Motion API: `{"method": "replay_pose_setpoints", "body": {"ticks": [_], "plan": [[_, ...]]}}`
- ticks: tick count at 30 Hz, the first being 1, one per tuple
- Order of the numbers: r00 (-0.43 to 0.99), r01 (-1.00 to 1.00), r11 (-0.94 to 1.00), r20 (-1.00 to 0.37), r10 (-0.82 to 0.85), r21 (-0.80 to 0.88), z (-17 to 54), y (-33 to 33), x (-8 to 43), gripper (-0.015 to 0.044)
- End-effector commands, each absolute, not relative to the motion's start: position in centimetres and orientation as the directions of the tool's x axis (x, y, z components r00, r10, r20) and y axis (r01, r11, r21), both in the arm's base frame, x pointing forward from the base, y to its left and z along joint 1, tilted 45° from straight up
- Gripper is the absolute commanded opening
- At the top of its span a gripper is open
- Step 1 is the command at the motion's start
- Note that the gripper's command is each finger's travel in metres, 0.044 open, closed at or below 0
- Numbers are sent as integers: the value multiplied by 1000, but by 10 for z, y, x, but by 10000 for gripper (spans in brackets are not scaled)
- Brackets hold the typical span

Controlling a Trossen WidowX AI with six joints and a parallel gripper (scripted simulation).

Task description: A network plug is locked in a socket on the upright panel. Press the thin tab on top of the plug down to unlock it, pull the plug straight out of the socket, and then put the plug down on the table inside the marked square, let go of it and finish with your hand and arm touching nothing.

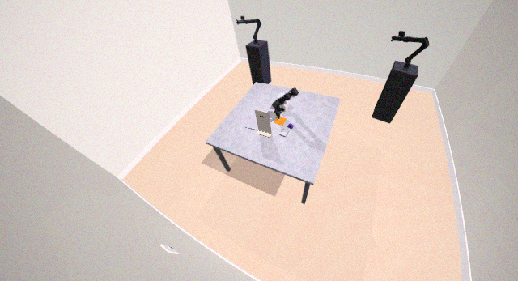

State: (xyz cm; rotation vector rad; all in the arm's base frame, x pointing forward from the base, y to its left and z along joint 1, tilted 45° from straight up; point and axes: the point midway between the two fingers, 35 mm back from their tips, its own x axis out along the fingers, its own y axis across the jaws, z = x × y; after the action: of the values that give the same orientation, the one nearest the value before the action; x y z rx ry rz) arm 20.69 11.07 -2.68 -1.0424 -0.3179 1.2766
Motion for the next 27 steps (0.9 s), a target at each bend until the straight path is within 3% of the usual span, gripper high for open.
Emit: {"method": "replay_pose_setpoints", "body": {"ticks": [1, 27], "plan": [[319, -637, -67, -341, 884, -768, -30, 112, 205, 0], [322, -636, -59, -334, 886, -770, -34, 121, 202, 0]]}}
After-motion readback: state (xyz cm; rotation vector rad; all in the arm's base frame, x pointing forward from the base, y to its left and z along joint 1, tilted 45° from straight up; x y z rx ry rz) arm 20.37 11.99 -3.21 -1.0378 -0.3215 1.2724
